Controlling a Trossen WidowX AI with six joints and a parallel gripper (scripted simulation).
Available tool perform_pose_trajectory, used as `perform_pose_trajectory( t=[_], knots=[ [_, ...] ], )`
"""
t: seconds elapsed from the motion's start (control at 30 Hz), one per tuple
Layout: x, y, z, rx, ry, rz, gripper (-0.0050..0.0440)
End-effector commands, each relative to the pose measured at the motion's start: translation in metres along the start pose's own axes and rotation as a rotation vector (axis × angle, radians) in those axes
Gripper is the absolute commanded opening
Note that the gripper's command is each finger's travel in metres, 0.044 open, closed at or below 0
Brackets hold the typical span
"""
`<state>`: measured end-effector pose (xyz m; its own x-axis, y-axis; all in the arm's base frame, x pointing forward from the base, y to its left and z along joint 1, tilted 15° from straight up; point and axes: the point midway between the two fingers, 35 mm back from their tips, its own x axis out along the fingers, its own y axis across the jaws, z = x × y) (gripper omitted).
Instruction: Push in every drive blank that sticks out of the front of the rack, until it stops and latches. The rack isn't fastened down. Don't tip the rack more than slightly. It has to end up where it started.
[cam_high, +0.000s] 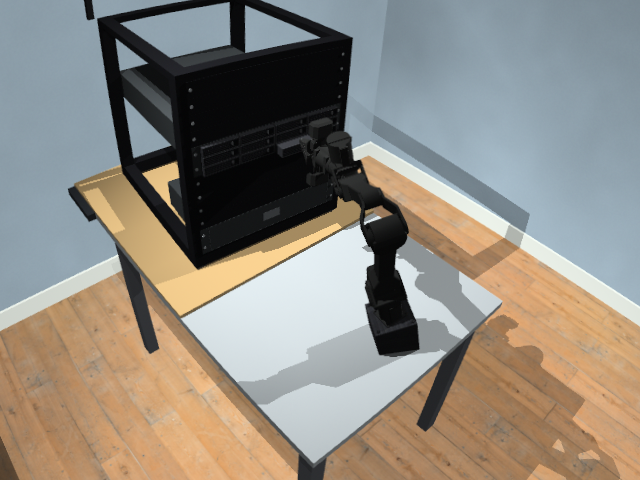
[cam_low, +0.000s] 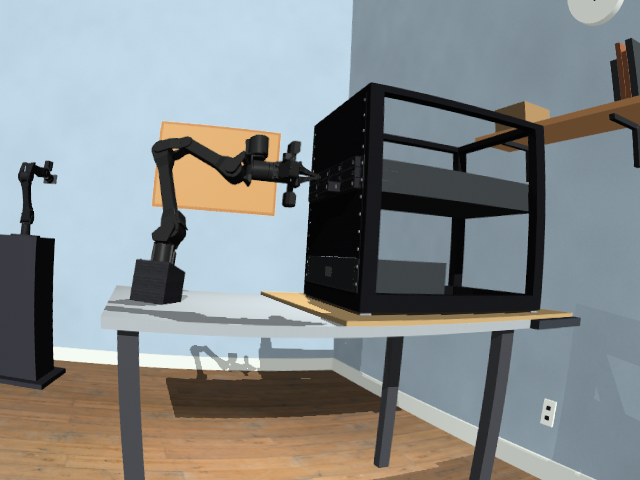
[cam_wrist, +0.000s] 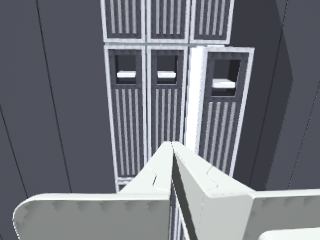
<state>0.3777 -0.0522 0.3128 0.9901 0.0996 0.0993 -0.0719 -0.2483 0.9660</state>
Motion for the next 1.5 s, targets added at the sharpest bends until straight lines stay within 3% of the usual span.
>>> perform_pose_trajectory(
  t=[0.0,1.47],
  knots=[
    [0.002,0.009,-0.003,-0.009,0.006,0.018,-0.005],
    [0.024,0.01,-0.004,-0.009,0.006,0.018,-0.005]
  ],
)
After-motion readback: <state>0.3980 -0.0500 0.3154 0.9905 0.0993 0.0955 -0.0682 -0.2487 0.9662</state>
